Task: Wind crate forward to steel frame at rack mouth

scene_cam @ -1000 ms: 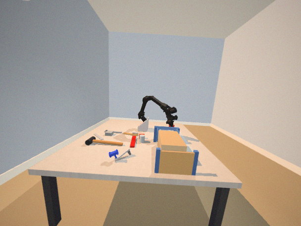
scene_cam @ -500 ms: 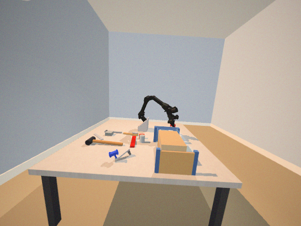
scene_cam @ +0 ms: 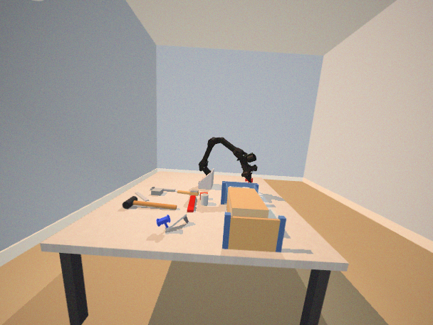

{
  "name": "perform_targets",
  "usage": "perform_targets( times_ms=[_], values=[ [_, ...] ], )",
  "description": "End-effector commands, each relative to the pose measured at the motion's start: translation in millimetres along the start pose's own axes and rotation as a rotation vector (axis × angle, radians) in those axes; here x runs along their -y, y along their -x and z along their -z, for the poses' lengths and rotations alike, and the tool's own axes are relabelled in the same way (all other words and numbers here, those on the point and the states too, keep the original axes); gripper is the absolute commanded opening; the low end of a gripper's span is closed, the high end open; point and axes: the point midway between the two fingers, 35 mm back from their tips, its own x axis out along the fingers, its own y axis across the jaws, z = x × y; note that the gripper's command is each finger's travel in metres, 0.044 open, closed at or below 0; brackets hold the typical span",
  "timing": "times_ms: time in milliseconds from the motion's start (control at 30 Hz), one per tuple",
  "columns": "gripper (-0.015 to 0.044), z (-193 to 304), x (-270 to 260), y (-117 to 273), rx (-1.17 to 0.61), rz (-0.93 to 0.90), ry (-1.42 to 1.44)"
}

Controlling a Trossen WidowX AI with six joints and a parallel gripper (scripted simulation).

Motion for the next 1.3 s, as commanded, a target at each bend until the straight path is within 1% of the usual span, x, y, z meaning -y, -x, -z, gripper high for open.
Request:
perform_targets(
  times_ms=[0, 1267],
  values=[
    [0.0, 6.6, -27.2, 2.4, -0.013, -0.046, 0.03],
    [0.0, 36.6, -76.0, 18.1, -0.014, -0.052, 0.032]
  ],
)
